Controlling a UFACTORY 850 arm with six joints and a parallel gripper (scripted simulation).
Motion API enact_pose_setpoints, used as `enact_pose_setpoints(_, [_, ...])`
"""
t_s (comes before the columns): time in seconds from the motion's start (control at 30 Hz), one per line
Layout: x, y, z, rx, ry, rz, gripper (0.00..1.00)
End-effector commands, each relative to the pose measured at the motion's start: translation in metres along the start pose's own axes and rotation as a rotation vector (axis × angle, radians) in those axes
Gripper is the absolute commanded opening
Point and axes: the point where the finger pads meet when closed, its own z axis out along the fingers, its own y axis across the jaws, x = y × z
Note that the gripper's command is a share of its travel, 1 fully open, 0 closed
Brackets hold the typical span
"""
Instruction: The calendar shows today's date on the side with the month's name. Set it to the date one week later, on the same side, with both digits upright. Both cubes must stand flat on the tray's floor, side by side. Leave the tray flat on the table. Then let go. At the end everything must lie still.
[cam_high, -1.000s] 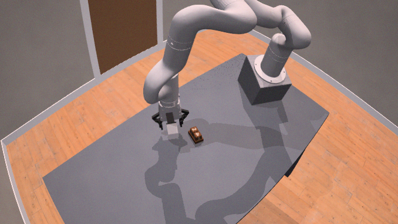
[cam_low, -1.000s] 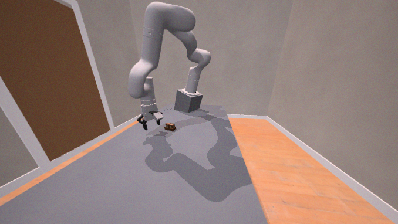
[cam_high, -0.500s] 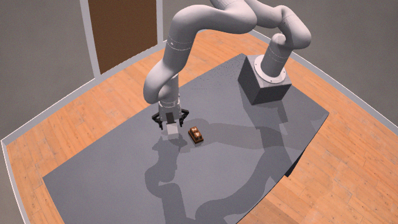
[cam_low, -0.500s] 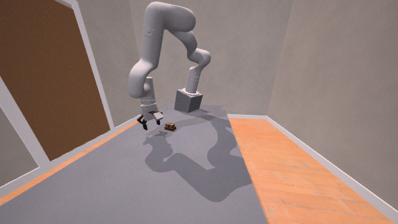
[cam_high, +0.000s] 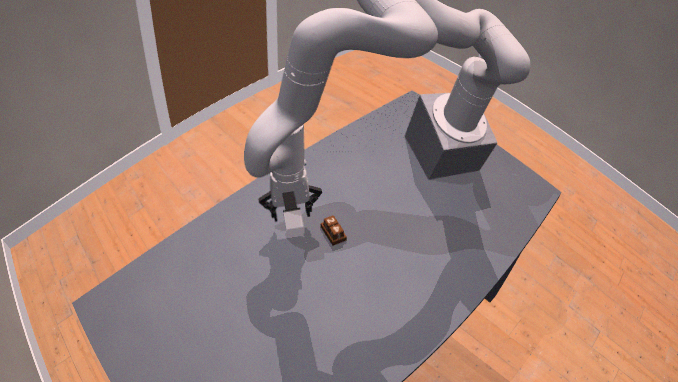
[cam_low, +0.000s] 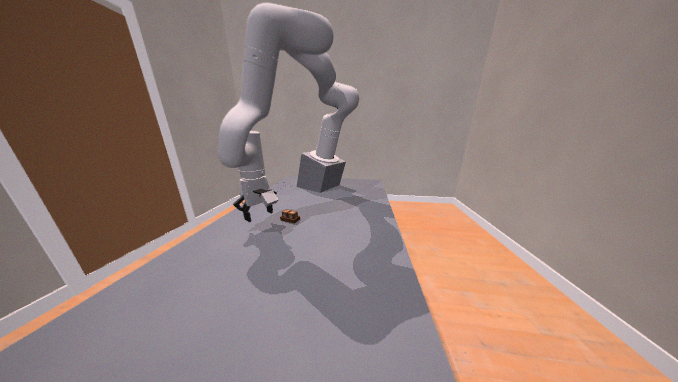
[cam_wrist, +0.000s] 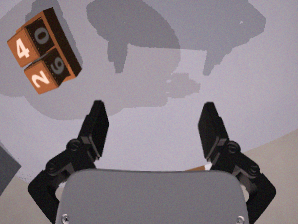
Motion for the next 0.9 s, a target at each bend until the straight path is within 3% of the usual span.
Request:
enact_pose_setpoints(0.0, [0.000, 0.001, -0.001, -0.002, 0.000, 0.000, 1.00])
enact_pose_setpoints(0.63, [0.000, 0.001, -0.014, -0.002, 0.000, 0.006, 1.00])
enact_pose_setpoints(0.87, [-0.002, -0.005, -0.014, -0.002, 0.001, 0.224, 1.00])
